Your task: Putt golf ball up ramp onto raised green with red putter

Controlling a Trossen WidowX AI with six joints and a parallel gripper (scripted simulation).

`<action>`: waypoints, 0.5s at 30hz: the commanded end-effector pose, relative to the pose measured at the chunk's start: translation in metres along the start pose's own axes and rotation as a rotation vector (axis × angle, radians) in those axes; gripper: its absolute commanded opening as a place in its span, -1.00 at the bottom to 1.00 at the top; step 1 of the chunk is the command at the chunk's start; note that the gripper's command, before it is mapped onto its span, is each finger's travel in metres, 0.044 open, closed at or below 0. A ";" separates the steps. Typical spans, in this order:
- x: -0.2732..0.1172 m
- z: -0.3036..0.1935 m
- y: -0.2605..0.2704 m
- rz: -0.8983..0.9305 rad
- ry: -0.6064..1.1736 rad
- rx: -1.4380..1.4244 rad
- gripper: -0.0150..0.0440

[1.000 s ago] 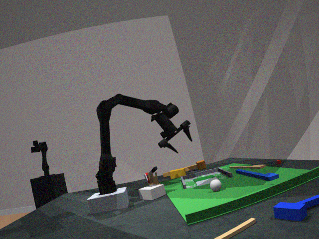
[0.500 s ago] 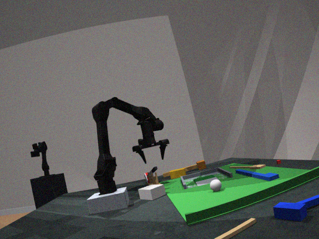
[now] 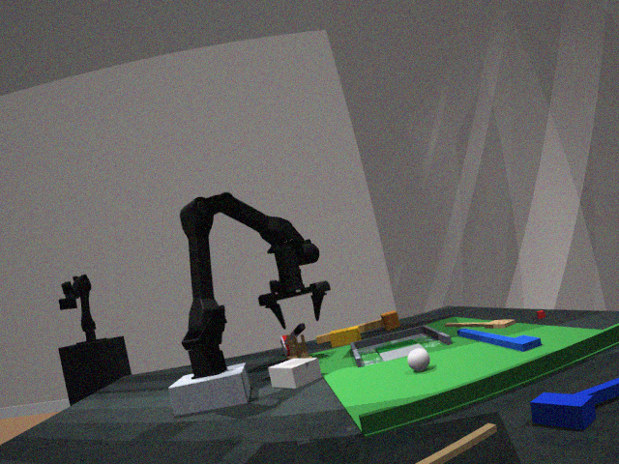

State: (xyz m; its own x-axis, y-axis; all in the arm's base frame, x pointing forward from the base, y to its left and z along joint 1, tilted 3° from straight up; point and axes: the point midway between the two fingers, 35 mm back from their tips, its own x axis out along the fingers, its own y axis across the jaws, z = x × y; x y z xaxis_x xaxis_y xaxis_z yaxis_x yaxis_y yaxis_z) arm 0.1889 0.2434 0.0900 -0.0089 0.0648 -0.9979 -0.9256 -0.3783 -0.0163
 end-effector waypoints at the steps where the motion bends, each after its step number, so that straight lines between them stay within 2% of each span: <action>1: 0.017 -0.001 0.003 0.014 0.003 0.006 1.00; 15: 0.031 -0.001 0.003 0.014 0.002 0.006 1.00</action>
State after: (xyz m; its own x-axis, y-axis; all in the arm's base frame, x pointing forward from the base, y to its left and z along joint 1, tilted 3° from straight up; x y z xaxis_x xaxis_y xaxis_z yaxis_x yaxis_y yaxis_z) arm 0.1880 0.2440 0.0662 -0.0124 0.0607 -0.9981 -0.9256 -0.3784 -0.0115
